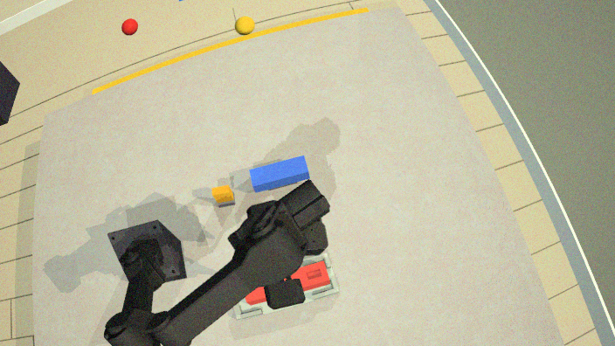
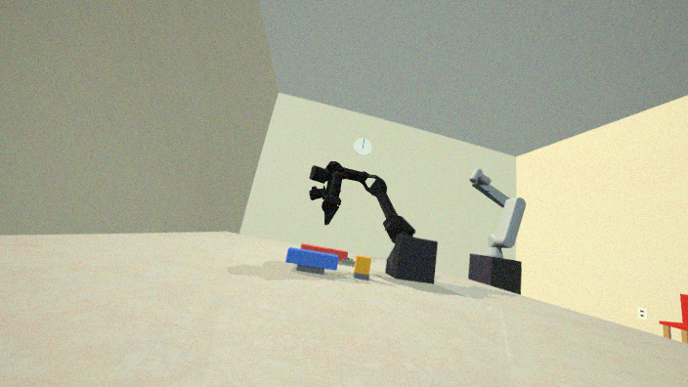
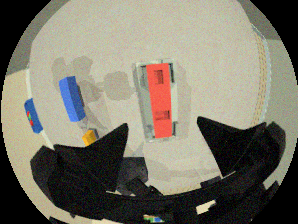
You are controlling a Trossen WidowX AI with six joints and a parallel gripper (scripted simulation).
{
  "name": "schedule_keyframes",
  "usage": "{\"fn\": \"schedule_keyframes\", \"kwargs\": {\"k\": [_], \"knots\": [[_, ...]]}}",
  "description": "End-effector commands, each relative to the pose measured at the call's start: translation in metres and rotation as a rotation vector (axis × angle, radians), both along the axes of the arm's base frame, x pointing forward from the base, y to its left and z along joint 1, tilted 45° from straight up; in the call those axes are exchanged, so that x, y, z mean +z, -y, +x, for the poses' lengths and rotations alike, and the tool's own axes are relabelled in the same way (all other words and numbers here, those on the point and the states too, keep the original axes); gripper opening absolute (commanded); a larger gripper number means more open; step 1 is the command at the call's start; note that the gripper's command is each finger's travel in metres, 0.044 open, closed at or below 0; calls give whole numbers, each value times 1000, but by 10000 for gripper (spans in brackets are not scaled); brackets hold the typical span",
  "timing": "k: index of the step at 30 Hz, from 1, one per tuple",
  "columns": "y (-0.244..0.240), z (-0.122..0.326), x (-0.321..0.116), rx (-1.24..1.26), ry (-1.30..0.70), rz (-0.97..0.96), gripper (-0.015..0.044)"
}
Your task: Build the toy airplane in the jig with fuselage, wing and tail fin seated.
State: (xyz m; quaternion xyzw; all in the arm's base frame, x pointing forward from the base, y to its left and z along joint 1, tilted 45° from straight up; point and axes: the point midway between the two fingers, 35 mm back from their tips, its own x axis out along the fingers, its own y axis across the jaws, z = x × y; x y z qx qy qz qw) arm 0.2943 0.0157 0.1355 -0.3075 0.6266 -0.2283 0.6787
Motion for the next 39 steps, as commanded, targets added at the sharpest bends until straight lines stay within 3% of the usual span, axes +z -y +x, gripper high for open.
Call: {"fn": "schedule_keyframes", "kwargs": {"k": [1, 7, 14, 39], "knots": [[-33, 16, -28, 3, -3, 13, 440], [-102, 31, -96, 4, -4, 21, 440], [-165, 18, -181, -1, 0, 11, 440], [-133, 23, -220, -1, 2, 9, 440]]}}
